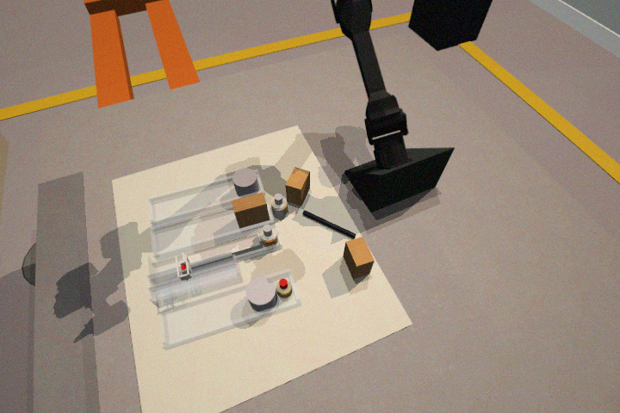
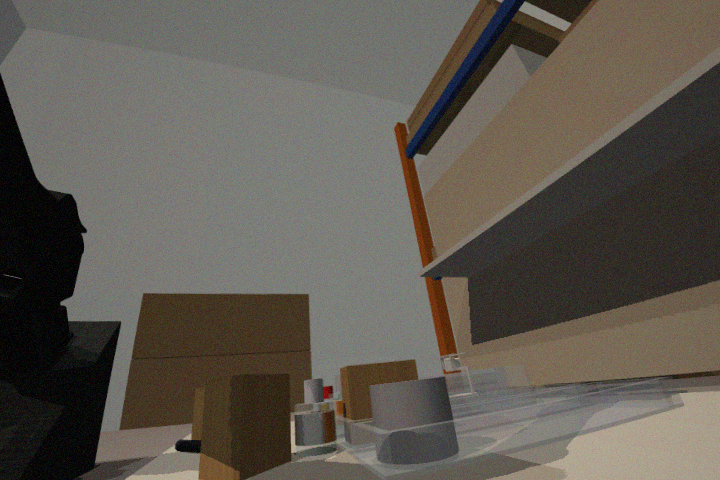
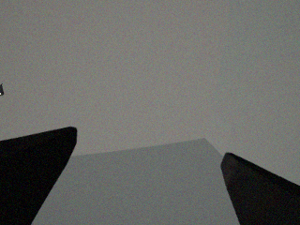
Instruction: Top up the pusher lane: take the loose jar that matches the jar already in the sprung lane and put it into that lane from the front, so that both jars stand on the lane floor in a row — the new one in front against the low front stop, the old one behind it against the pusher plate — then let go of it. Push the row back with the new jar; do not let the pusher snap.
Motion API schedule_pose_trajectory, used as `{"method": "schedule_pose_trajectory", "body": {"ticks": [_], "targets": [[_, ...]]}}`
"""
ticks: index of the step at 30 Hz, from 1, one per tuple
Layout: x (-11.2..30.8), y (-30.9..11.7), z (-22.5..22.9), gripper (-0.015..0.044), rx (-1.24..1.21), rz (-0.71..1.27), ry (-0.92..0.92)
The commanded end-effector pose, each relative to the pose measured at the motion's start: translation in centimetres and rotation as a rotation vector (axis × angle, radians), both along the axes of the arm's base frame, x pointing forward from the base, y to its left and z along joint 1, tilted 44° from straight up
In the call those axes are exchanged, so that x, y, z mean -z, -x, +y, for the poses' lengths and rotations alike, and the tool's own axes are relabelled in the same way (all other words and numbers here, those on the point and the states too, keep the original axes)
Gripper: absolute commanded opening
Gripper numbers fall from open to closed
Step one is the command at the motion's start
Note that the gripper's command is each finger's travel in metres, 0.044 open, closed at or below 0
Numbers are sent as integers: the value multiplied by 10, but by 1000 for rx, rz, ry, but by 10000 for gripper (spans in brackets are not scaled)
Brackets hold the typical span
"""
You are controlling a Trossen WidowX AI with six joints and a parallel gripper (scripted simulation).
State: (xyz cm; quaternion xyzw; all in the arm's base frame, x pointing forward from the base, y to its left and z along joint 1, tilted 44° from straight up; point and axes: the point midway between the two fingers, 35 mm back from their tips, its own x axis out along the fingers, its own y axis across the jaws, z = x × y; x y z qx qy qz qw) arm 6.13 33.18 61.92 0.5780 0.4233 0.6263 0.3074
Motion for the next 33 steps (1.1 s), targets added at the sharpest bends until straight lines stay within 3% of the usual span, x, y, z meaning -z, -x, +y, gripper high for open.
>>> {"method": "schedule_pose_trajectory", "body": {"ticks": [1, 9, 17, 25, 33], "targets": [[40, -47, 25, 440, 173, 13, 120], [122, -134, 38, 440, 474, 20, 369], [226, -219, 20, 440, 761, -8, 725], [335, -280, -38, 440, 958, -58, 1170], [432, -303, -128, 440, 986, -122, 1684]]}}
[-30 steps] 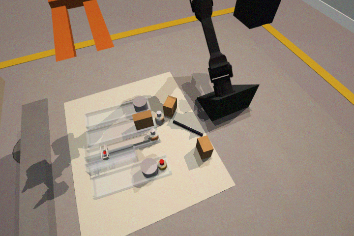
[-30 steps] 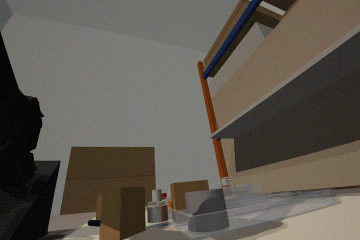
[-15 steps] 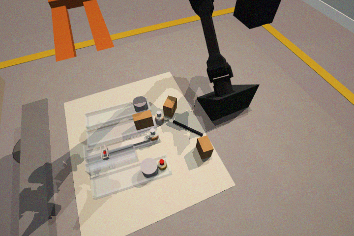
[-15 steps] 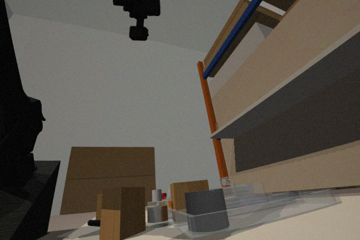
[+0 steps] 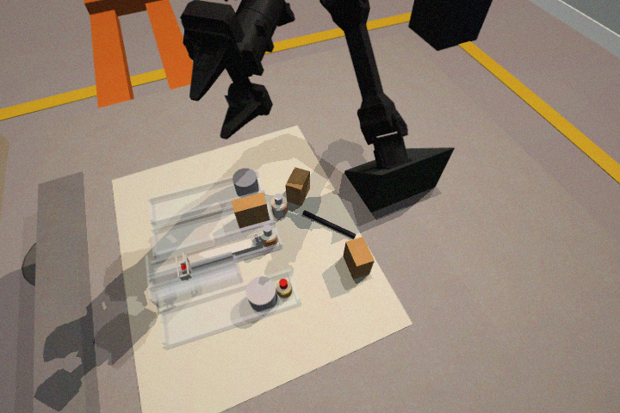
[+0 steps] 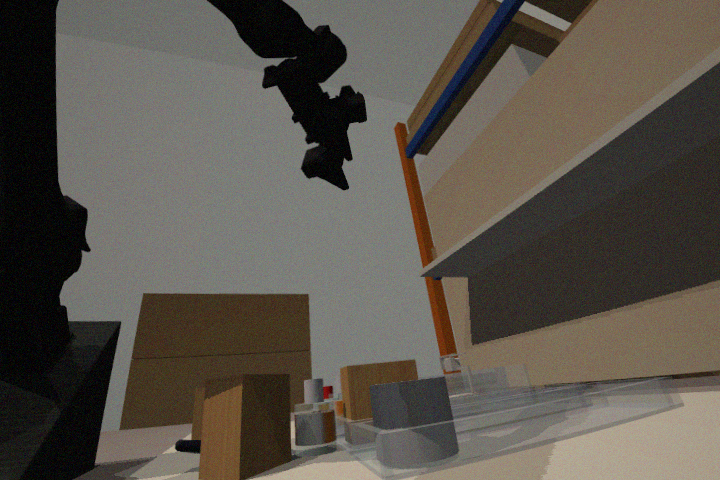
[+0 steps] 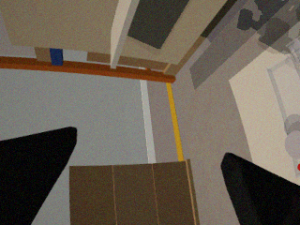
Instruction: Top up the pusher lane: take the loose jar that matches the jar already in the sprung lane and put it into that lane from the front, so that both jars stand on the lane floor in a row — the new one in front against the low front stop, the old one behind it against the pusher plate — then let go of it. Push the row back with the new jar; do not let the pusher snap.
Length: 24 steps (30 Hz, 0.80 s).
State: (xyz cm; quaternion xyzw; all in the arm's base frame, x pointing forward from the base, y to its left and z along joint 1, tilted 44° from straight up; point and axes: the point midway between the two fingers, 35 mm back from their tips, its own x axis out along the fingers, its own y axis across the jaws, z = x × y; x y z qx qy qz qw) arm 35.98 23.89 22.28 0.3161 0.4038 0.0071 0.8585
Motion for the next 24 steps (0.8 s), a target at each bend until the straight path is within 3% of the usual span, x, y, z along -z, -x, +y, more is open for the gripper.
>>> {"method": "schedule_pose_trajectory", "body": {"ticks": [1, 8, 18, 24], "targets": [[46, -4, -48, 440, 35, 93, 231], [99, 9, -121, 440, 34, 276, 561], [152, 67, -246, 440, -92, 740, 1116], [156, 80, -260, 440, -130, 816, 1182]]}}
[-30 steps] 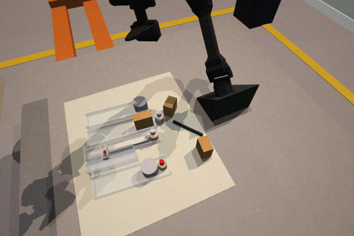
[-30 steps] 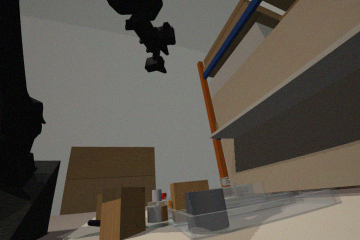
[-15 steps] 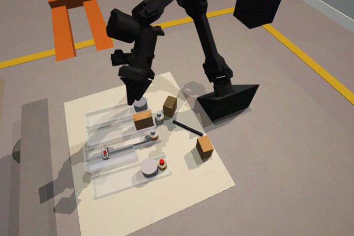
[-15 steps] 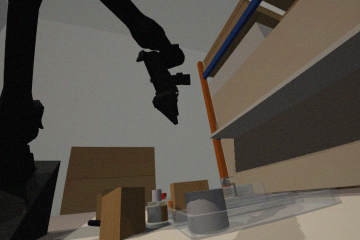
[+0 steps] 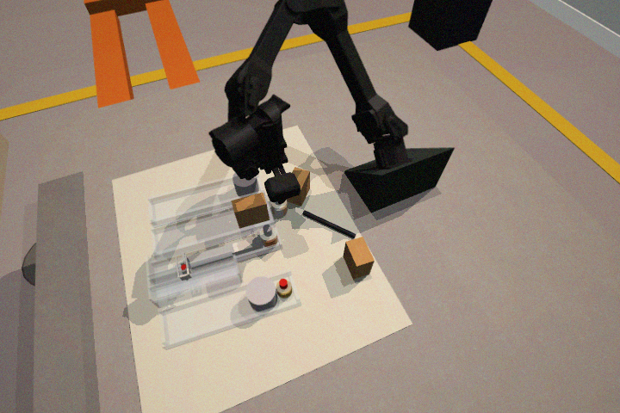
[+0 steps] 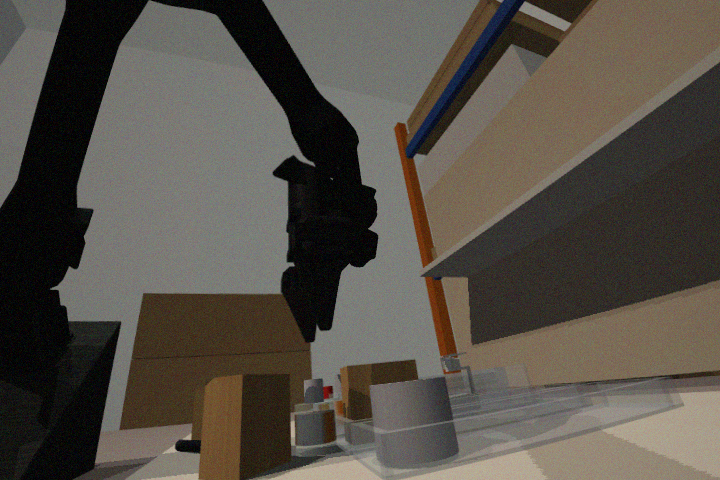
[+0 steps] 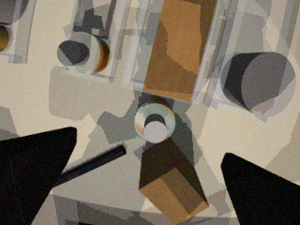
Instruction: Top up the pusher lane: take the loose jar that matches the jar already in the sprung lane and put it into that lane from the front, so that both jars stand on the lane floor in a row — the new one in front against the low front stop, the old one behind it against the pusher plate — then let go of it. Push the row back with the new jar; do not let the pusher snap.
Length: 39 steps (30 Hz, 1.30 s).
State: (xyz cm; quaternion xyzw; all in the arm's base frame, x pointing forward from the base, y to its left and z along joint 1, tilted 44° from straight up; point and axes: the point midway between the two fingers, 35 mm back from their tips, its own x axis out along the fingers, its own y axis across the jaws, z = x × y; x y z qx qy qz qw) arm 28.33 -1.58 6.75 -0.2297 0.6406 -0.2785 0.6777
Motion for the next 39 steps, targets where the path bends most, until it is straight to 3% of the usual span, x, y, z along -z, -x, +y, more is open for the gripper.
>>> {"method": "schedule_pose_trajectory", "body": {"ticks": [1, 39], "targets": [[1, 4, -5, 440, -12, 34, 30], [52, 6, -53, 440, -12, 34, 32]]}}
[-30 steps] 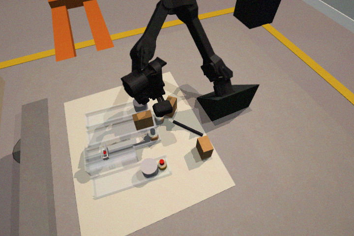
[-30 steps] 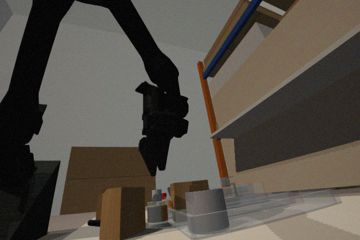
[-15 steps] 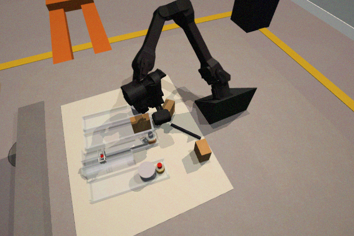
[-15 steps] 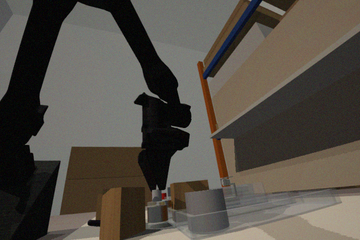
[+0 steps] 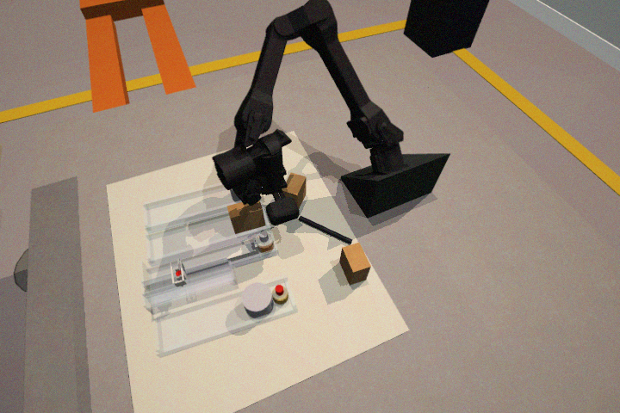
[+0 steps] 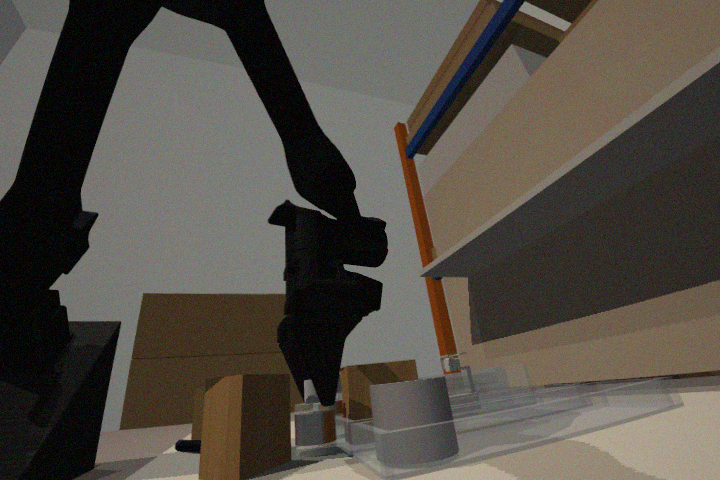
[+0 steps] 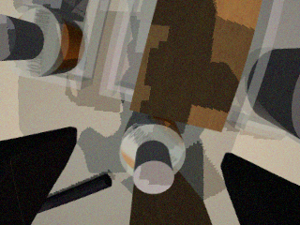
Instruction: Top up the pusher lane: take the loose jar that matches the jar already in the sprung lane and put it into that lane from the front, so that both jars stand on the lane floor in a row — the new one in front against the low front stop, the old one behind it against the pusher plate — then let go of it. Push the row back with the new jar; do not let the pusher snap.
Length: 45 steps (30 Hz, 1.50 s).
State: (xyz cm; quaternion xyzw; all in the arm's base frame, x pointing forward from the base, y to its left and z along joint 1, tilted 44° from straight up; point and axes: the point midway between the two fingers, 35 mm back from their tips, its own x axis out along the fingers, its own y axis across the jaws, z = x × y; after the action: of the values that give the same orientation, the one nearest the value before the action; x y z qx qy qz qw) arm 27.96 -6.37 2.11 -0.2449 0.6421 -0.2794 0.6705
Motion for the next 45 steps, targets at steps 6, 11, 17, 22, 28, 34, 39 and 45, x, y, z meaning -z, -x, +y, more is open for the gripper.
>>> {"method": "schedule_pose_trajectory", "body": {"ticks": [6, 11, 17, 22, 28, 34, 39, 45], "targets": [[11, 3, -11, 440, 2, 15, 9], [12, 3, -11, 335, 2, 15, 9], [12, 3, -11, 177, 2, 15, 9], [12, 3, -11, 144, 2, 15, 9], [13, 7, -9, 6, 26, 0, 6], [-7, 3, 10, 0, 30, -3, 0], [3, 16, 8, 0, 19, 84, -13], [-15, 10, 21, 0, 12, 80, -10]]}}
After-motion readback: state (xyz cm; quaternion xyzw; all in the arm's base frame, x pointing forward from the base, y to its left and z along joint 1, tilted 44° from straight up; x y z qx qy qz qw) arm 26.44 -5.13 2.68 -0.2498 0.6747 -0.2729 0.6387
